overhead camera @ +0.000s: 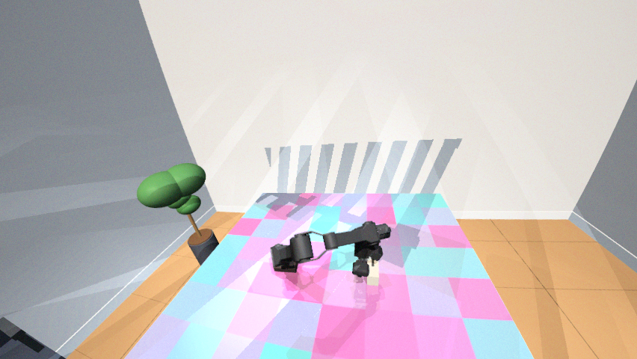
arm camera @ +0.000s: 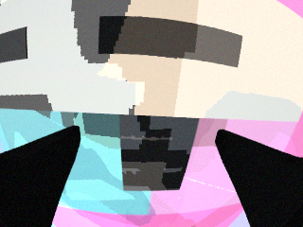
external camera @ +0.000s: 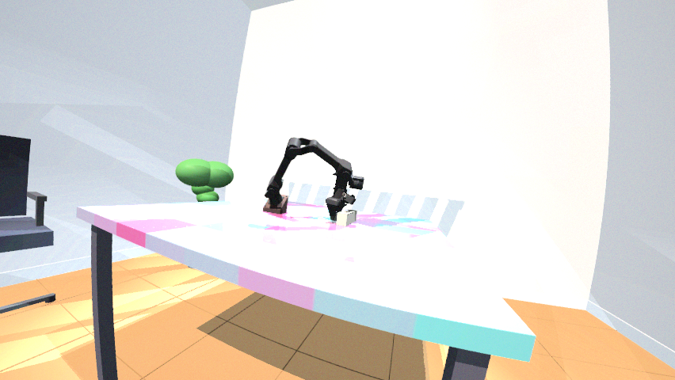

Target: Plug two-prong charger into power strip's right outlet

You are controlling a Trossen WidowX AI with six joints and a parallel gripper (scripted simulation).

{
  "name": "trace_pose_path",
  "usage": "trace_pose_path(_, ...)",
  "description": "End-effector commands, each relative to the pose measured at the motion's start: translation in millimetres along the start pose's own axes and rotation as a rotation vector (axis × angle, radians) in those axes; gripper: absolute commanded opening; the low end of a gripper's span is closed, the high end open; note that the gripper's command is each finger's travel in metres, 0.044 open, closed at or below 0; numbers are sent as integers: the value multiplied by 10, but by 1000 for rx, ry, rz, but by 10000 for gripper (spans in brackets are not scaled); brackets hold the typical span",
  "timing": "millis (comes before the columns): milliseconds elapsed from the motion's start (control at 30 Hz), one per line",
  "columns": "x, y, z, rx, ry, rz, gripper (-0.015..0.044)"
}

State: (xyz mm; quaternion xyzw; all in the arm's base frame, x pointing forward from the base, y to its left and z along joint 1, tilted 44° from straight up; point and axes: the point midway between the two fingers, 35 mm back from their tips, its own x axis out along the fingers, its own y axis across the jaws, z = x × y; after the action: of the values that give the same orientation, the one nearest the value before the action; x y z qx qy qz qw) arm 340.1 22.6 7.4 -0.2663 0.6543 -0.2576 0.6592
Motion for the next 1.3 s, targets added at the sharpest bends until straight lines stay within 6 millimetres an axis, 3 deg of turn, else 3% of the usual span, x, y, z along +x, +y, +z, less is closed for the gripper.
trace_pose_path(0,0,0,-14,6,-6,-4,440)
trace_pose_path(533,5,2,-64,11,-13,-4,440)
trace_pose_path(1267,19,12,-292,10,-12,-4,440)
